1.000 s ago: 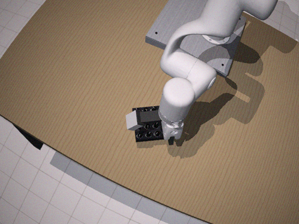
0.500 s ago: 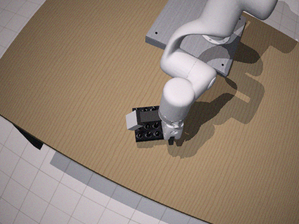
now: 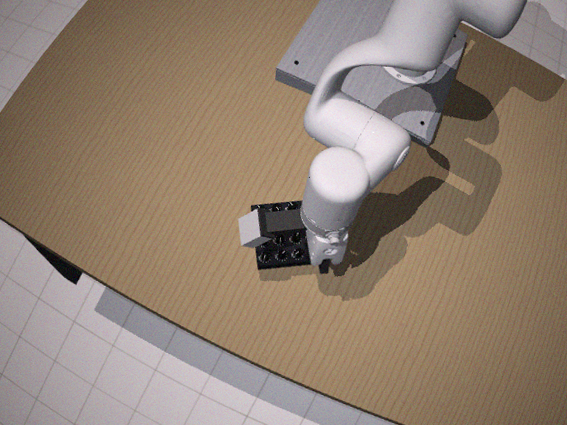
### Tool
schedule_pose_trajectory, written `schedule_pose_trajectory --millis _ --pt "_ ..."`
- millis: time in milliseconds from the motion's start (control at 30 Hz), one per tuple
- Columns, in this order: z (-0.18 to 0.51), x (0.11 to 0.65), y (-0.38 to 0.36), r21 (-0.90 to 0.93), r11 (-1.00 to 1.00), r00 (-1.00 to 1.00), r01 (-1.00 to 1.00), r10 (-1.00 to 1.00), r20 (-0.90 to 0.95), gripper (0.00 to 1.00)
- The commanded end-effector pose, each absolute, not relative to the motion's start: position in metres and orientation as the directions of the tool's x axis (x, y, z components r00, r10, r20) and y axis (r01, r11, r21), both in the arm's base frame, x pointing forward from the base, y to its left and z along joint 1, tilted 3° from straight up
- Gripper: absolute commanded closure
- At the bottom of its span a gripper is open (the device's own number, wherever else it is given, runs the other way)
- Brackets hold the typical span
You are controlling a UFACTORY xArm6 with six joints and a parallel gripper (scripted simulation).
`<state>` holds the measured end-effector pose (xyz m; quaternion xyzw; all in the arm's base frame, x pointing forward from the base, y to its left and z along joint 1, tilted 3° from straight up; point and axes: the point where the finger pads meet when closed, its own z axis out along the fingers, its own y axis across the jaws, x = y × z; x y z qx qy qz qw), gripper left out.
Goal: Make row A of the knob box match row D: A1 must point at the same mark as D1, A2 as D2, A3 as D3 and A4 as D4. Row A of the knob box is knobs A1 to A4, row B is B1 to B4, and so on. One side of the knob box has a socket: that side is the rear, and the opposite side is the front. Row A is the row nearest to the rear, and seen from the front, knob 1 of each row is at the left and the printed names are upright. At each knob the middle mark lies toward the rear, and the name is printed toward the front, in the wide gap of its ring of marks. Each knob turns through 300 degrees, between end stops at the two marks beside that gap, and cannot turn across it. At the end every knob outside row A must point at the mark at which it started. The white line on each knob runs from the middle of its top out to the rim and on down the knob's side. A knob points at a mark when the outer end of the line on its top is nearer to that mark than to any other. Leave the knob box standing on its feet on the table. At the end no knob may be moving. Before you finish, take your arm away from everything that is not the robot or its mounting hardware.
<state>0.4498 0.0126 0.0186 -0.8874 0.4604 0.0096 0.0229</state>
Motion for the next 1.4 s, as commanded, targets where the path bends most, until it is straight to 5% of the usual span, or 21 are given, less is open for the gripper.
schedule_pose_trajectory --millis 0,1367 --pt "0.0201 0.4514 0.0125 -0.036 -0.575 0.576 -0.817 -0.817 -0.036 0.92" --pt "0.0201 0.4514 0.0125 -0.034 -0.548 0.549 -0.836 -0.835 -0.037 0.92"
